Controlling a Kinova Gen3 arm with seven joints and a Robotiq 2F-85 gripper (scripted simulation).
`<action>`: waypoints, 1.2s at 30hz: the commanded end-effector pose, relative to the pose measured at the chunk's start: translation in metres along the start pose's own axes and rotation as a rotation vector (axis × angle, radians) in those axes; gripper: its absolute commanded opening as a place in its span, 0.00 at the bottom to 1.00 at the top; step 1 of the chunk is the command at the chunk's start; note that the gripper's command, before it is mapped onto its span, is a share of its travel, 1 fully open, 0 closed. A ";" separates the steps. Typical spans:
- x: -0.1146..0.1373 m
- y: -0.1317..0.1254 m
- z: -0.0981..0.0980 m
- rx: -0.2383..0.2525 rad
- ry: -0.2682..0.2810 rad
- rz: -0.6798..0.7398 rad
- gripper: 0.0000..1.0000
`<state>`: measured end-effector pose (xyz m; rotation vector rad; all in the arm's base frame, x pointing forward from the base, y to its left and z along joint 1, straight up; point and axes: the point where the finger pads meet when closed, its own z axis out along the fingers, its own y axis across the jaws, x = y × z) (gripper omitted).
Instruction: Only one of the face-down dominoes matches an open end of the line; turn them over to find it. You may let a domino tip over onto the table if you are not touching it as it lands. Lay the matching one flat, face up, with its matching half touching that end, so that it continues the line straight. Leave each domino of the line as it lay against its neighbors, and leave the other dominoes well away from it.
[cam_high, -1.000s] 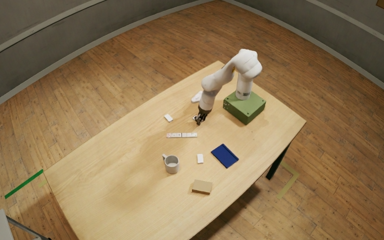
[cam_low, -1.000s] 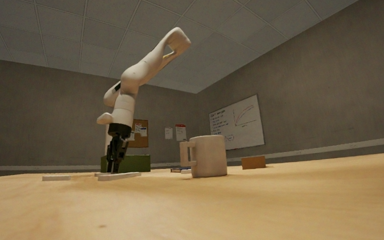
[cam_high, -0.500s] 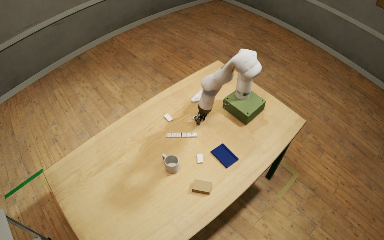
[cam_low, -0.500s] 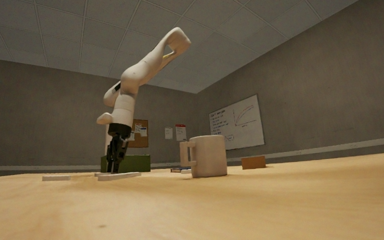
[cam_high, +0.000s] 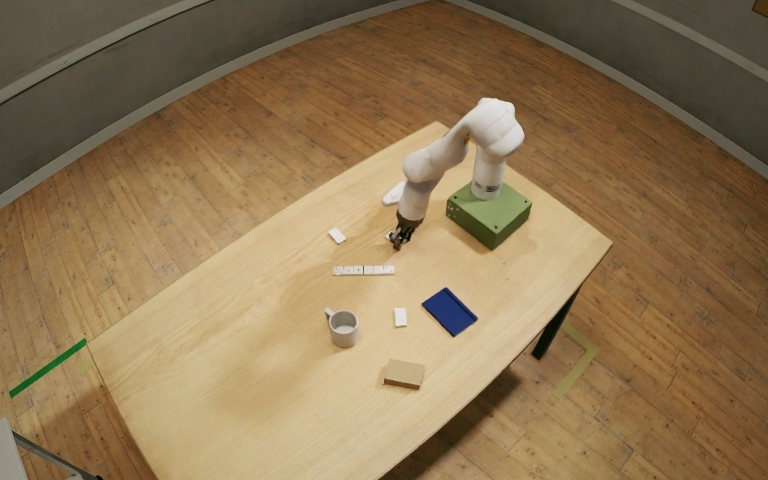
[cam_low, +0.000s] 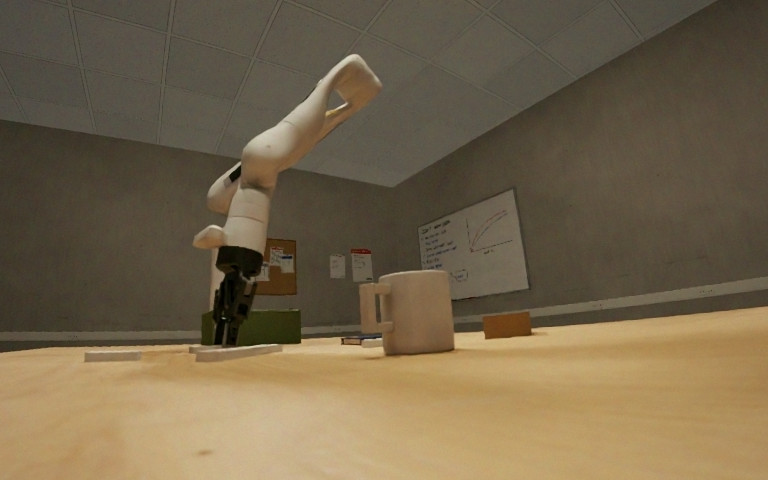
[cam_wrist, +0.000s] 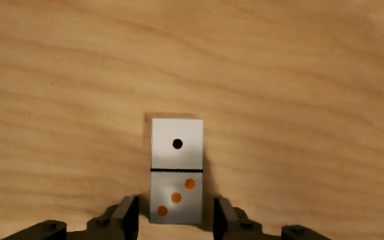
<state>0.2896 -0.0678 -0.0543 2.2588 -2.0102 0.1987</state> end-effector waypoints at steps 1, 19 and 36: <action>0.000 0.000 -0.001 0.001 0.000 0.000 0.49; 0.005 0.000 -0.029 0.001 0.000 0.000 0.49; 0.005 0.000 -0.031 0.001 -0.007 0.000 0.49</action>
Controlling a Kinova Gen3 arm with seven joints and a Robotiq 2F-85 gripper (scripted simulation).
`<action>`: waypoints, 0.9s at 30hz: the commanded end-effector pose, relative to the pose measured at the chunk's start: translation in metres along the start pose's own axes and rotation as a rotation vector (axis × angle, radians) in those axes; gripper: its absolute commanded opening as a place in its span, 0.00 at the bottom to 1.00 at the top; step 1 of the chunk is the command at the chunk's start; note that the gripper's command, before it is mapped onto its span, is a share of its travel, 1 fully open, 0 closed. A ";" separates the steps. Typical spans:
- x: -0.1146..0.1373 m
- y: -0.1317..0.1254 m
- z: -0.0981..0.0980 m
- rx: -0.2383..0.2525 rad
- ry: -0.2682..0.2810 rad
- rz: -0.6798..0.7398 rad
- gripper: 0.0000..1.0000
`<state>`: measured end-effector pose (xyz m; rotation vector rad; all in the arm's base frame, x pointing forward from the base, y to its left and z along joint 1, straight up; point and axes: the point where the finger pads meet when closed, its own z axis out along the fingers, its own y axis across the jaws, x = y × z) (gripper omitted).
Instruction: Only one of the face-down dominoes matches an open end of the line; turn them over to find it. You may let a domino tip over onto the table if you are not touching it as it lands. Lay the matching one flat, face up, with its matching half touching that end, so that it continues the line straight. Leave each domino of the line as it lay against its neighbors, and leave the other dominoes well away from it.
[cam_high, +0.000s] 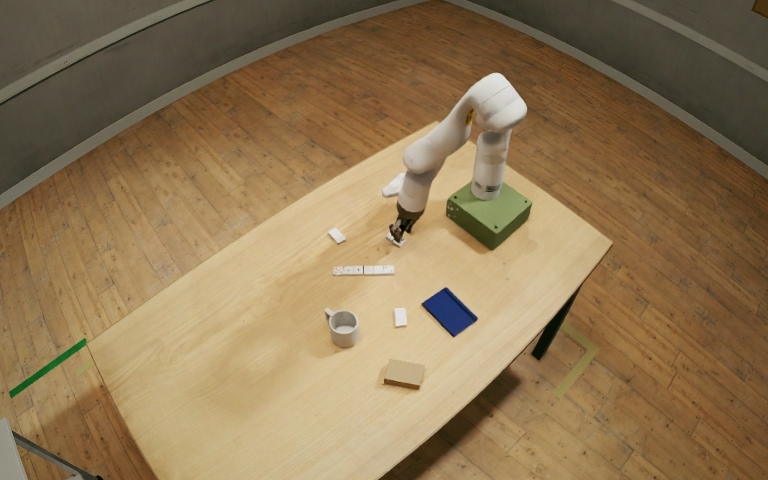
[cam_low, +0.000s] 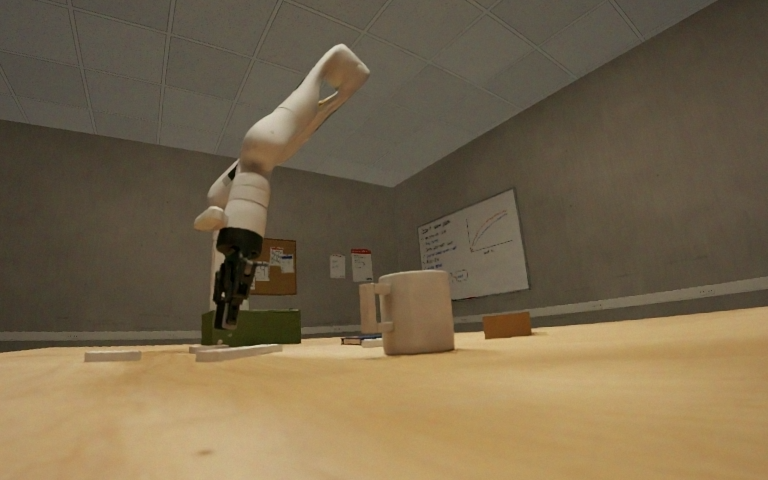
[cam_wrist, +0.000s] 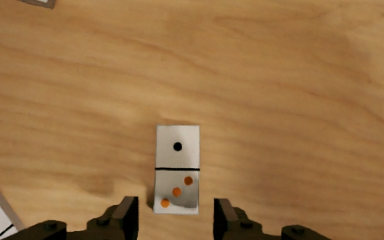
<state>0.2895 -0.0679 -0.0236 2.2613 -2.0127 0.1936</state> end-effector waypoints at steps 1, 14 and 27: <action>0.000 0.000 -0.001 0.001 -0.004 0.000 0.49; 0.002 0.000 -0.010 0.001 -0.044 0.000 0.49; 0.004 0.000 -0.024 0.001 -0.105 0.000 0.49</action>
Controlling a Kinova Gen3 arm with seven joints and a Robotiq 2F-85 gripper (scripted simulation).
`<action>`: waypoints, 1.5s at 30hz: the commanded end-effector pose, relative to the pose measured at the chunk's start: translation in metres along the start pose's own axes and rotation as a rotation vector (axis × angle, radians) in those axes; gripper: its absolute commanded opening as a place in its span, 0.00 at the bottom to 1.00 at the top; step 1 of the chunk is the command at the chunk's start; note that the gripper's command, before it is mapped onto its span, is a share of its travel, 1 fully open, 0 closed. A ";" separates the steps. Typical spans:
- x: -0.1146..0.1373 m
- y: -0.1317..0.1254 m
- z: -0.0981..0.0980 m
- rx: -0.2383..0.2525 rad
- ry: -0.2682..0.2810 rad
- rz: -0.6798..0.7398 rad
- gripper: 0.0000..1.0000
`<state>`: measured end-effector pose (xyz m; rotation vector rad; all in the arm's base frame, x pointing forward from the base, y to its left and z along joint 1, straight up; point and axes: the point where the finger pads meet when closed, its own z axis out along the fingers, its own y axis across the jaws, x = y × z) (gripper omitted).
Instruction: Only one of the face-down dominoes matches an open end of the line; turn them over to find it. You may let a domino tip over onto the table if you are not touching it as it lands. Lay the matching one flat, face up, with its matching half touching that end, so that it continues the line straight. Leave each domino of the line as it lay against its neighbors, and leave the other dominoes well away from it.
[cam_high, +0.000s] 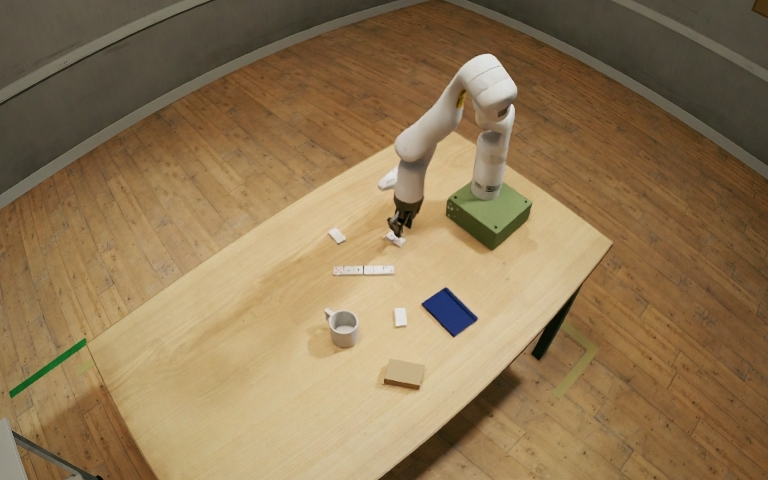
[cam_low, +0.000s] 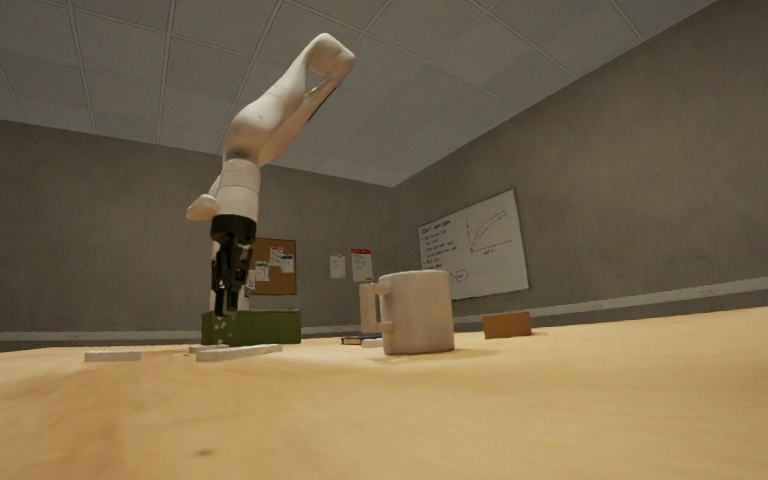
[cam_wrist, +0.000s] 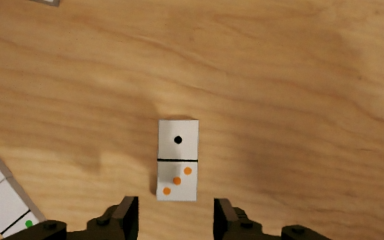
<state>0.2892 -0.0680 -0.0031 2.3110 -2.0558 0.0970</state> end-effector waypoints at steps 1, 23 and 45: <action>0.000 -0.001 -0.005 -0.002 -0.021 0.000 0.49; 0.001 0.000 -0.018 -0.002 -0.079 0.001 0.49; 0.002 0.000 -0.019 -0.002 -0.081 0.001 0.49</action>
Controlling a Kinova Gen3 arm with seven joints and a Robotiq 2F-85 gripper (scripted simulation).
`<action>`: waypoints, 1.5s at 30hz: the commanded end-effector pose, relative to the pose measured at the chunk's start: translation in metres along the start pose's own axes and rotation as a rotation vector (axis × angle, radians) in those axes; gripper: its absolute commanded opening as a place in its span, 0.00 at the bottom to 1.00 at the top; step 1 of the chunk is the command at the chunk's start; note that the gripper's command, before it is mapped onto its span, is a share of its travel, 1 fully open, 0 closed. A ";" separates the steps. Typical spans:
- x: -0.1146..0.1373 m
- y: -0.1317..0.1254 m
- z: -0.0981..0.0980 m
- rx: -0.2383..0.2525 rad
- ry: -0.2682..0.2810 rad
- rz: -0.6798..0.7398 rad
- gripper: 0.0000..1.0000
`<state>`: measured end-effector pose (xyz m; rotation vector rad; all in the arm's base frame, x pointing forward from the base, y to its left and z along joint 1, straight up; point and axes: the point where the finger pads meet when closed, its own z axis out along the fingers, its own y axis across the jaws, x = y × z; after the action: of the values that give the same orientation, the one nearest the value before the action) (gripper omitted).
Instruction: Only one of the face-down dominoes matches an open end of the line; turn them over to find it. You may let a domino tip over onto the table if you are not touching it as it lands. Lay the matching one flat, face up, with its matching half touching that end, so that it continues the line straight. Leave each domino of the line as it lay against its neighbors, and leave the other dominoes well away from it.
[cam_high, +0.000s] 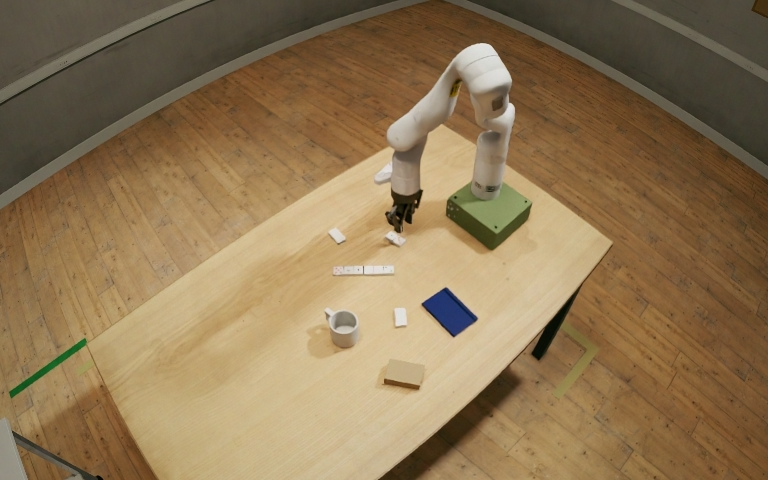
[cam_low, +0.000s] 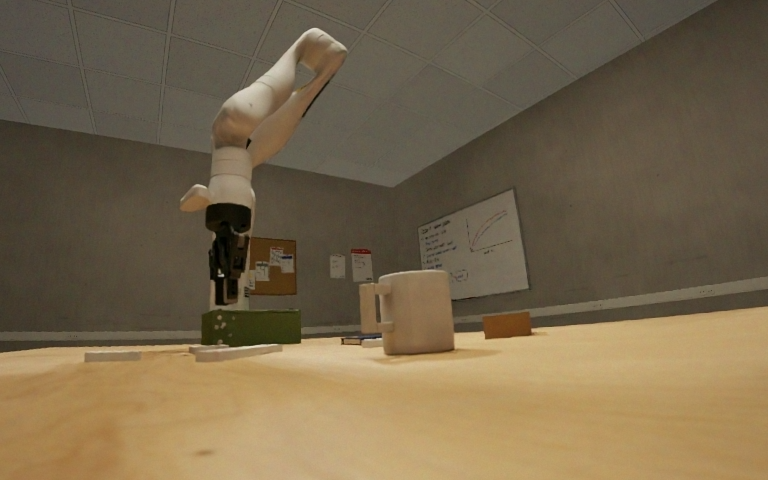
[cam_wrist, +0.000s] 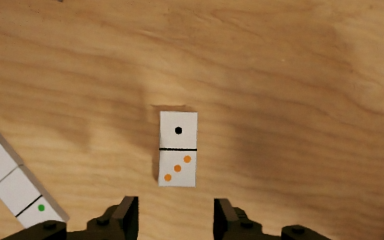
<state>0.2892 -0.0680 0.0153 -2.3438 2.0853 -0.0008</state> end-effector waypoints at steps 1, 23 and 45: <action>0.000 0.000 0.000 0.001 0.000 0.000 0.49; 0.167 -0.093 -0.016 0.008 -0.003 0.231 0.49; 0.177 -0.093 -0.018 0.001 0.000 0.243 0.49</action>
<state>0.4019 -0.2323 0.0326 -2.0736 2.3537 0.0011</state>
